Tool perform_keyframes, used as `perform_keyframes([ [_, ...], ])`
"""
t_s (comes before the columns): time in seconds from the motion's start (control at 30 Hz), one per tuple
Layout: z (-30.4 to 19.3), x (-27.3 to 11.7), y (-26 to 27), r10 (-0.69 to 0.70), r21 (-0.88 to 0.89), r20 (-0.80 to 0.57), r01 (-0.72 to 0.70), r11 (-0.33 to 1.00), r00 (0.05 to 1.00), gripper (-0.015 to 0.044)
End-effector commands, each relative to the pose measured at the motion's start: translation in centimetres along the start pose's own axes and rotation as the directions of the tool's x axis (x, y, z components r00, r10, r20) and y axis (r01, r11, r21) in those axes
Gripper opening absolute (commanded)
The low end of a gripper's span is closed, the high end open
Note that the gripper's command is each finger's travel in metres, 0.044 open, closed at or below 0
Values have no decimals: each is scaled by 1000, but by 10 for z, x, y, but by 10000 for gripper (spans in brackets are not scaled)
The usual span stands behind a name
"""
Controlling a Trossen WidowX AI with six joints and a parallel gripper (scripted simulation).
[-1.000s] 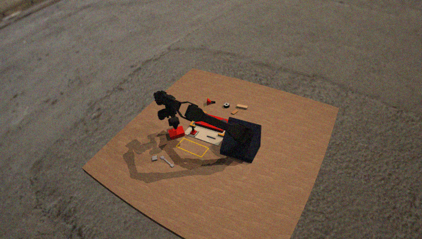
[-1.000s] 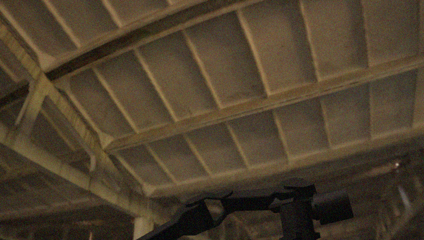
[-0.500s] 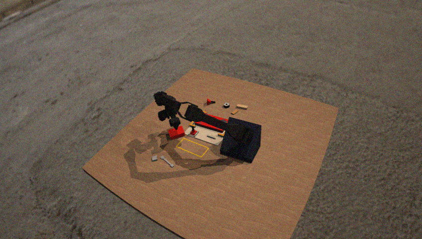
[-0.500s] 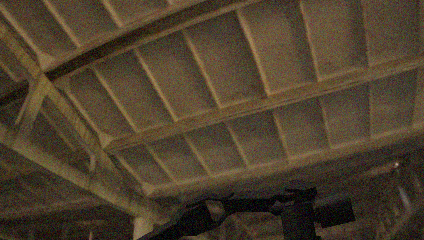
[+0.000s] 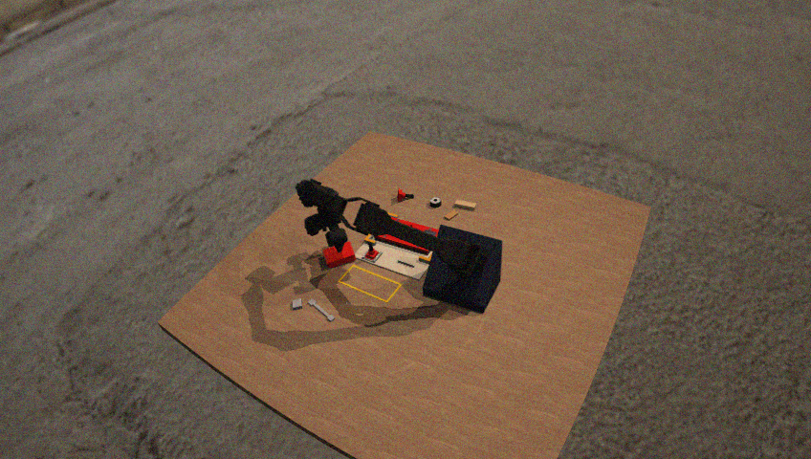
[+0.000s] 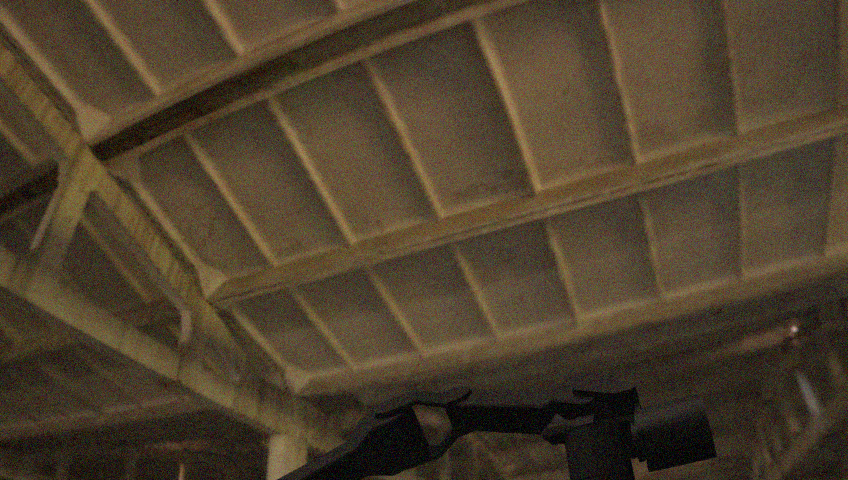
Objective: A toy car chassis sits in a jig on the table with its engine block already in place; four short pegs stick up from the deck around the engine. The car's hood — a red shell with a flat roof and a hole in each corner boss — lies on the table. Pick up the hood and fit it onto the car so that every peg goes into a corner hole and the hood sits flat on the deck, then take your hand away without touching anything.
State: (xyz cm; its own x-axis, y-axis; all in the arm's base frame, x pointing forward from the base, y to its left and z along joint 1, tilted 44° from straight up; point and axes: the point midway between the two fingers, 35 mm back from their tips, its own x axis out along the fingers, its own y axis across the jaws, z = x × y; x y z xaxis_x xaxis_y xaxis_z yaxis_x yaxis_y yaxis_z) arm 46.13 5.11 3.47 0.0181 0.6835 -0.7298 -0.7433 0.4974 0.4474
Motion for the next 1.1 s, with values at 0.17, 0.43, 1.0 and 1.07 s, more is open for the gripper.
perform_keyframes([
  [0.17,0,10,0,5,5,4,-5,1000,1000,440],
  [0.43,0,17,0,5,5,4,-5,1000,1000,440],
  [1.0,0,32,1,6,5,5,-6,1000,1000,440],
  [1.07,0,34,1,6,5,5,-6,1000,1000,440],
])
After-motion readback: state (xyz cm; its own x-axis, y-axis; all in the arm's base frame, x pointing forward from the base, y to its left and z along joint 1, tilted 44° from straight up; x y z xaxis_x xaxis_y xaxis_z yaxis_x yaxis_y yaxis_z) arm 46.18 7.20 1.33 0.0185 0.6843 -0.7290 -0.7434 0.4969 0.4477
